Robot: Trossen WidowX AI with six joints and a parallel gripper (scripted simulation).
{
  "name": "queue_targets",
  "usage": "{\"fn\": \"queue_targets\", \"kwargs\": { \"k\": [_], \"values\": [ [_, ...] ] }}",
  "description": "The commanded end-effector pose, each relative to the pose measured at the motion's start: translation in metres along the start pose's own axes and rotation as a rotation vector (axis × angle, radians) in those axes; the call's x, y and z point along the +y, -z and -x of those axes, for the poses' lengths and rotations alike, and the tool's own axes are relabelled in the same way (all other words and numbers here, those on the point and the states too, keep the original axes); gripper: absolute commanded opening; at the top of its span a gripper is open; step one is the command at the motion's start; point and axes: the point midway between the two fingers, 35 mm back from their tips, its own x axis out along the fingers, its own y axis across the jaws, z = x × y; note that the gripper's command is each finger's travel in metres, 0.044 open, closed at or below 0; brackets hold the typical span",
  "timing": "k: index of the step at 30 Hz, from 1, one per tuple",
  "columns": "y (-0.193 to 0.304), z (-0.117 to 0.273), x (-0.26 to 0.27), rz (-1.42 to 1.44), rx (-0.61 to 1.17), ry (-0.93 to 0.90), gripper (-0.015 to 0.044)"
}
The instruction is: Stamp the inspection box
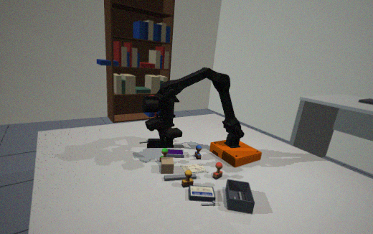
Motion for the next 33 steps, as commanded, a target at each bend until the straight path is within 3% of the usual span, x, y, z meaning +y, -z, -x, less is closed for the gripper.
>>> {"fn": "queue_targets", "kwargs": {
  "k": [1, 33],
  "values": [
    [0.001, -0.009, 0.001, 0.004, 0.008, -0.005, 0.0230],
    [0.004, -0.060, 0.001, 0.004, 0.009, -0.005, 0.0230]
  ]
}}
